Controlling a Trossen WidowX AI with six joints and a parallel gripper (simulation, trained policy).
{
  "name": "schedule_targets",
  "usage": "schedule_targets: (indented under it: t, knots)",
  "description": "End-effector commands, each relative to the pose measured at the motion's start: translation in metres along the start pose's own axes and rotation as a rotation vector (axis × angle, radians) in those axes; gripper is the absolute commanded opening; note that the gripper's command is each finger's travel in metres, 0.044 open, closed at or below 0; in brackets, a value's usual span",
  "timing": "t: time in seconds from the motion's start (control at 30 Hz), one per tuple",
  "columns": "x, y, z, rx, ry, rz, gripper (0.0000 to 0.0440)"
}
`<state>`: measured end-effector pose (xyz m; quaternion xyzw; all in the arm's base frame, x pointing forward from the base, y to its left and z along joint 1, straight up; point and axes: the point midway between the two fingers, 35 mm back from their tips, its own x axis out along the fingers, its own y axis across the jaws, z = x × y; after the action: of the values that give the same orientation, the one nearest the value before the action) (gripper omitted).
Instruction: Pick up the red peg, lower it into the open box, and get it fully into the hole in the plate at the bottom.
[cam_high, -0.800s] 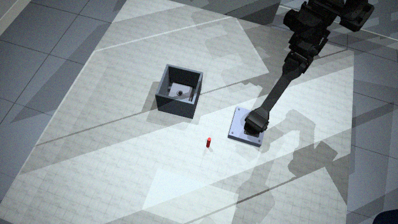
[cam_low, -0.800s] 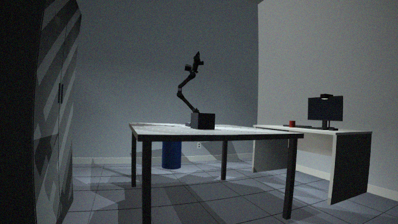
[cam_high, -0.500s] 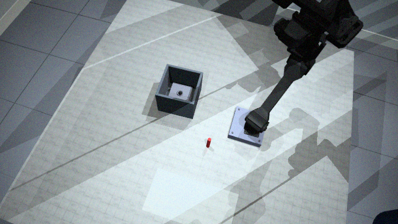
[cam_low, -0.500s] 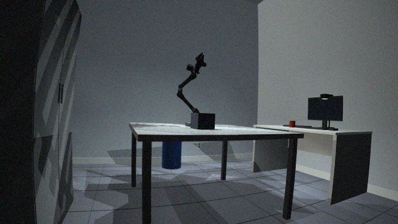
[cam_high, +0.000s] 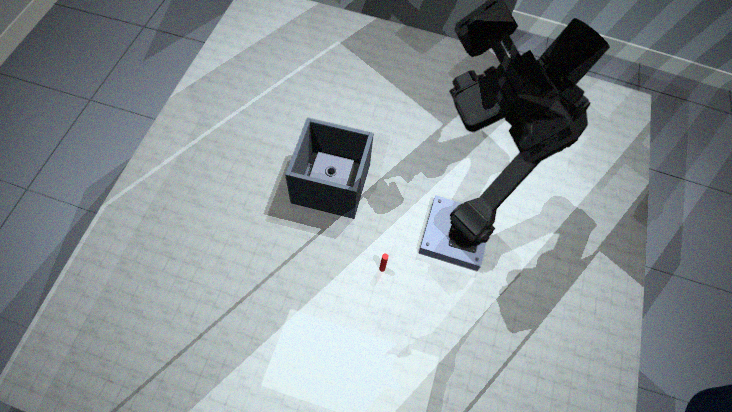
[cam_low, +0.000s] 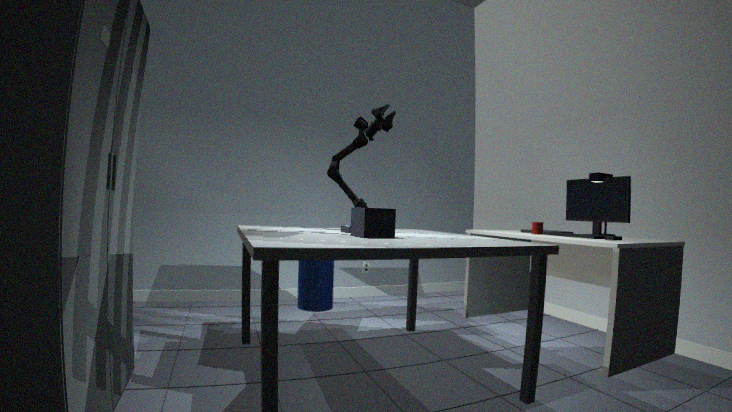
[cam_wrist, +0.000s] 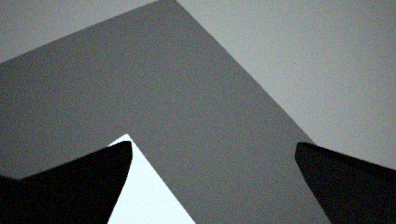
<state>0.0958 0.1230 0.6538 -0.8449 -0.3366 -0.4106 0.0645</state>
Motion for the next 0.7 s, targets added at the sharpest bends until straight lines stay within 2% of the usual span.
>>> schedule_targets:
  t: [0.0,0.37,0.67]
  knots:
    - [0.003,-0.005,0.034,-0.112,-0.11,-0.018,0.044]
    - [0.0,-0.003,0.115,-0.367,-0.384,-0.071,0.044]
    - [-0.017,0.007,0.185,-0.541,-0.625,-0.149,0.044]
